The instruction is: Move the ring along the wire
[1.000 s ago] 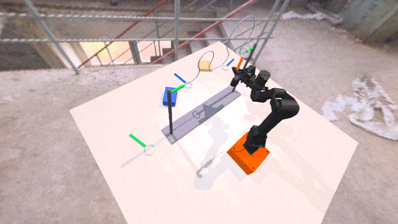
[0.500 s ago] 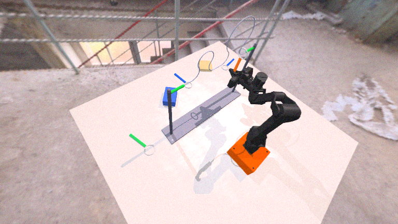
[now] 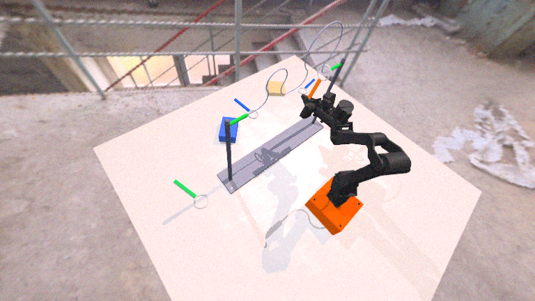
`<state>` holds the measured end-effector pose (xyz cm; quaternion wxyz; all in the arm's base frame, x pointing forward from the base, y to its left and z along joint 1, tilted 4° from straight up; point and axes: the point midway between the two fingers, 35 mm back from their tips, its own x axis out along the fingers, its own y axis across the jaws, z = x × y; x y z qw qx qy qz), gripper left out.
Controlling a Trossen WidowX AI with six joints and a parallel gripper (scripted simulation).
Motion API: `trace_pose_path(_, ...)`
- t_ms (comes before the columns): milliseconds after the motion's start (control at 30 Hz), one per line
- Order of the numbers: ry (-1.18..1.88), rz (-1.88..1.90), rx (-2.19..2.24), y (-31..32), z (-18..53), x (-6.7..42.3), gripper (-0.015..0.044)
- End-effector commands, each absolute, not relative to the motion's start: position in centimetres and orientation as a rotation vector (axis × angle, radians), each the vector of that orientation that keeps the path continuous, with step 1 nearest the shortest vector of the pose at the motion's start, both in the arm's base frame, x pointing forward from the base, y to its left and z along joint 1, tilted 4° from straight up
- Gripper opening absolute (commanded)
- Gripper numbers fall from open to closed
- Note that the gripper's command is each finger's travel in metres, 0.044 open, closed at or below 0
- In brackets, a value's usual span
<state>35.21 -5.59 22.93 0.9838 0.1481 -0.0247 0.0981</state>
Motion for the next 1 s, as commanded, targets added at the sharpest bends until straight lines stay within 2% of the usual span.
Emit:
trace_pose_path(0, -0.052, 0.201, 0.367, -4.4, 23.5, 34.8, -0.015)
trace_pose_path(967, 0.243, 0.319, 0.764, 0.6, 27.5, 30.1, -0.015)
